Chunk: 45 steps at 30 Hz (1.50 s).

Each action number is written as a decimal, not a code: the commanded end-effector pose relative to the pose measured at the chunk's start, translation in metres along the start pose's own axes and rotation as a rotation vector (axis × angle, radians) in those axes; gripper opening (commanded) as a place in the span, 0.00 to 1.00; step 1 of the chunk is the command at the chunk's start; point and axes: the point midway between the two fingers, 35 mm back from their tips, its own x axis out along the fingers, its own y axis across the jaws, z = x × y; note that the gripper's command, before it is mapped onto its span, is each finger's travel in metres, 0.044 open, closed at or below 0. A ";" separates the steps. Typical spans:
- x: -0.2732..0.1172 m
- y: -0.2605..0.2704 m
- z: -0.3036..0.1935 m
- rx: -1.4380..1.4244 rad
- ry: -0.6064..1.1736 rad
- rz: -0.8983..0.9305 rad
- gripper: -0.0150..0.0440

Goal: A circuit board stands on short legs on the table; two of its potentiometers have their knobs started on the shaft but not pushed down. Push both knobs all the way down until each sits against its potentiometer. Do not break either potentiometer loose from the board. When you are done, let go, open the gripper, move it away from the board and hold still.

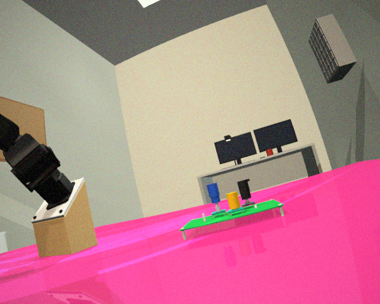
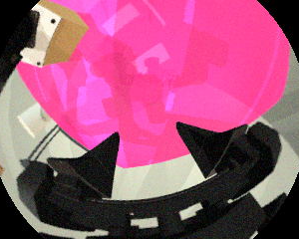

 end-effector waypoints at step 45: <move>-0.087 -0.129 0.253 1.187 -0.304 0.021 0.25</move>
